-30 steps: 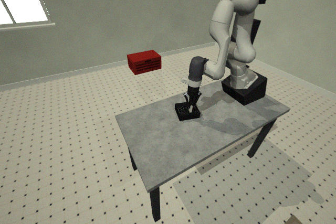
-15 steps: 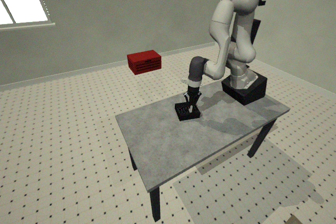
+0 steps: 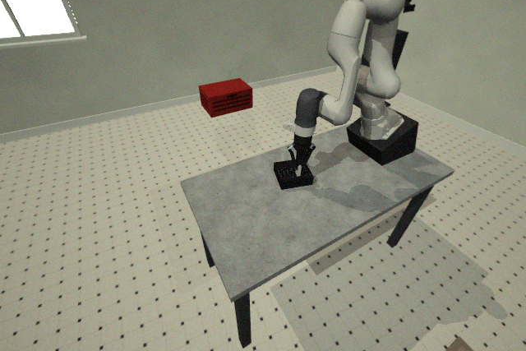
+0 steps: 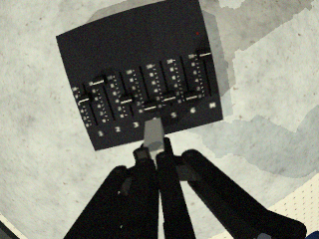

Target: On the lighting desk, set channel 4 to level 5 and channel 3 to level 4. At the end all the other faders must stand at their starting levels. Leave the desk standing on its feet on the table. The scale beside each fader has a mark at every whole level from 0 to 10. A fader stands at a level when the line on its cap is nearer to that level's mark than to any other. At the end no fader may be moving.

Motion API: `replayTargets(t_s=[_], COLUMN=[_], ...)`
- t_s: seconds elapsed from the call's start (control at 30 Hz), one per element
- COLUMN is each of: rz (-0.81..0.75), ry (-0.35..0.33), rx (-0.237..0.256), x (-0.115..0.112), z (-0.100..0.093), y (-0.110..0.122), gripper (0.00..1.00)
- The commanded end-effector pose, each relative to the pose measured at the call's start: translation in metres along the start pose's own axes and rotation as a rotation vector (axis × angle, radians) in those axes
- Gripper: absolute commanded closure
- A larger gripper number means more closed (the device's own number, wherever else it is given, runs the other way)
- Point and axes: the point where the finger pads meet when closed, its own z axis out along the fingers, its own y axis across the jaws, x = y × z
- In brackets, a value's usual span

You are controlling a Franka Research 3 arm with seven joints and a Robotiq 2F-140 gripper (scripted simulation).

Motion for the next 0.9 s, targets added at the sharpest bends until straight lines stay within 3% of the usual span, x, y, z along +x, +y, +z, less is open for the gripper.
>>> replayTargets(t_s=[0.0, 0.87], rz=[-0.006, -0.006], ry=[-0.001, -0.001], rx=[0.001, 0.001], x=[-0.001, -0.001], z=[0.001, 0.012], y=[-0.001, -0.001], gripper=[1.00, 1.00])
